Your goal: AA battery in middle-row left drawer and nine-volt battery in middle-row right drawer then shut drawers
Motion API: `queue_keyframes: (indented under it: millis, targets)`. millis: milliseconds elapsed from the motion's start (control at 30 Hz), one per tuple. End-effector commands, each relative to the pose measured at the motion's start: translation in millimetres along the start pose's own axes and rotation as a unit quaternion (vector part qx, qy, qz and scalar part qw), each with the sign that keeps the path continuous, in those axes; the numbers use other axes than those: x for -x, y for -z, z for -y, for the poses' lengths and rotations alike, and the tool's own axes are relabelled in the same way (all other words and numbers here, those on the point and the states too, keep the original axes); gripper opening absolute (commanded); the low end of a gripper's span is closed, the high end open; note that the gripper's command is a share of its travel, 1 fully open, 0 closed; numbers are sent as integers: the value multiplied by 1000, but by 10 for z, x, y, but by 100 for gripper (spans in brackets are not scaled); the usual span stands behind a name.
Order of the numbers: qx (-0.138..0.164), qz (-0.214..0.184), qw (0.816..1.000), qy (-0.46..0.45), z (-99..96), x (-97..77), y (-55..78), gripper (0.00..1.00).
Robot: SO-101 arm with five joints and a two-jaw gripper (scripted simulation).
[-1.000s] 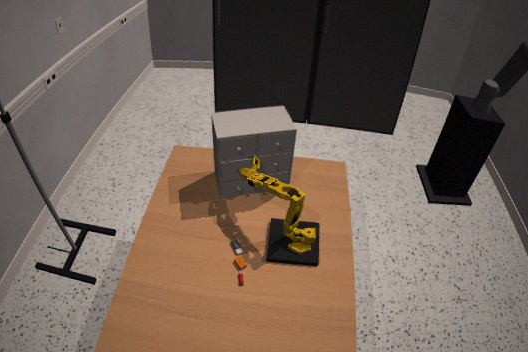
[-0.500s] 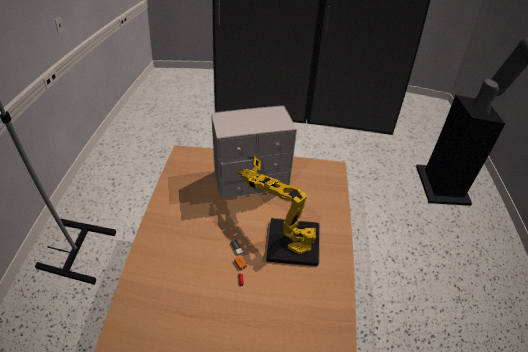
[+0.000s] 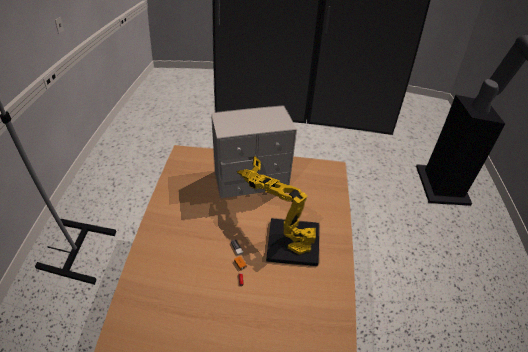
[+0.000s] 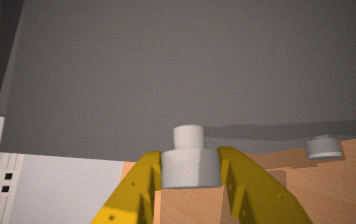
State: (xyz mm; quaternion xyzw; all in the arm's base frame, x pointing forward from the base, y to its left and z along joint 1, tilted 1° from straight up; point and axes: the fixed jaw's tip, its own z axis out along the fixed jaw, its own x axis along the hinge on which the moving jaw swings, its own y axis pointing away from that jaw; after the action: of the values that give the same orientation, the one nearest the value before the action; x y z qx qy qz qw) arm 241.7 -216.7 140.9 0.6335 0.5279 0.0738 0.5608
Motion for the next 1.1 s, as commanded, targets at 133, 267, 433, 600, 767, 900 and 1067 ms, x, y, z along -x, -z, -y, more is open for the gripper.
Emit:
queue_keyframes:
  millis: [133, 267, 433, 600, 767, 900, 1067]
  targets:
    - [10, -9, 1000, 3, -43, -75, 52, 0]
    - [11, -11, 1000, 3, -43, -90, 73, 0]
    - [12, -13, 1000, 4, -43, -109, 99, 0]
    - [13, -14, 1000, 5, -43, -120, 115, 0]
    - [13, -15, 1000, 5, -42, -123, 119, 0]
    - [13, -15, 1000, 5, -42, -123, 119, 0]
    - [13, -15, 1000, 5, -42, -123, 119, 0]
